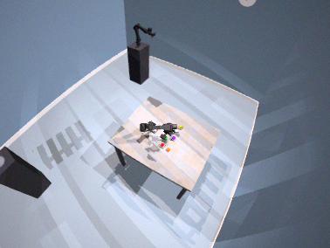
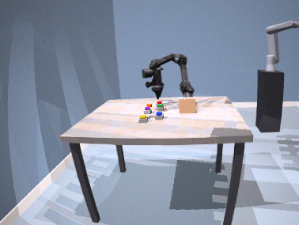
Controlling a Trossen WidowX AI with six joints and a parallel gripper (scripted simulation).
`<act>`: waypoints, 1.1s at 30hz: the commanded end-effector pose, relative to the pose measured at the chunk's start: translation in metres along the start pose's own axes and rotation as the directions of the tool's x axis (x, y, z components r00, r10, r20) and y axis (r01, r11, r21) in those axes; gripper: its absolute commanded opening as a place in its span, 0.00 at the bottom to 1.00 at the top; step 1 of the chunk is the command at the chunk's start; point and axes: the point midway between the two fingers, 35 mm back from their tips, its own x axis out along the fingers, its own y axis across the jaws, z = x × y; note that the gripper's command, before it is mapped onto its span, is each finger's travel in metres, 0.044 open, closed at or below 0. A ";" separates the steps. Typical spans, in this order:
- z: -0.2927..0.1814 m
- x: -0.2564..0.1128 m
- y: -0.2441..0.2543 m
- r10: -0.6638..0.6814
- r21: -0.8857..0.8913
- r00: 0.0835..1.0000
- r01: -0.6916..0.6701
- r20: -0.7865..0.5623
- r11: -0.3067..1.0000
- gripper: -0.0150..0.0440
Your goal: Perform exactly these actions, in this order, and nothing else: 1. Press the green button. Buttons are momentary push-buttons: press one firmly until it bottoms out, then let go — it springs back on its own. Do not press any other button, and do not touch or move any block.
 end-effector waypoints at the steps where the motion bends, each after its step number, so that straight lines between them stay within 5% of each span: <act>1: -0.003 0.023 -0.002 -0.010 -0.006 1.000 0.010 -0.001 1.000 0.53; 7: -0.003 0.023 -0.002 -0.010 -0.006 1.000 0.010 -0.001 1.000 0.29; 33: -0.003 0.045 -0.002 -0.010 -0.006 1.000 0.010 0.000 1.000 0.29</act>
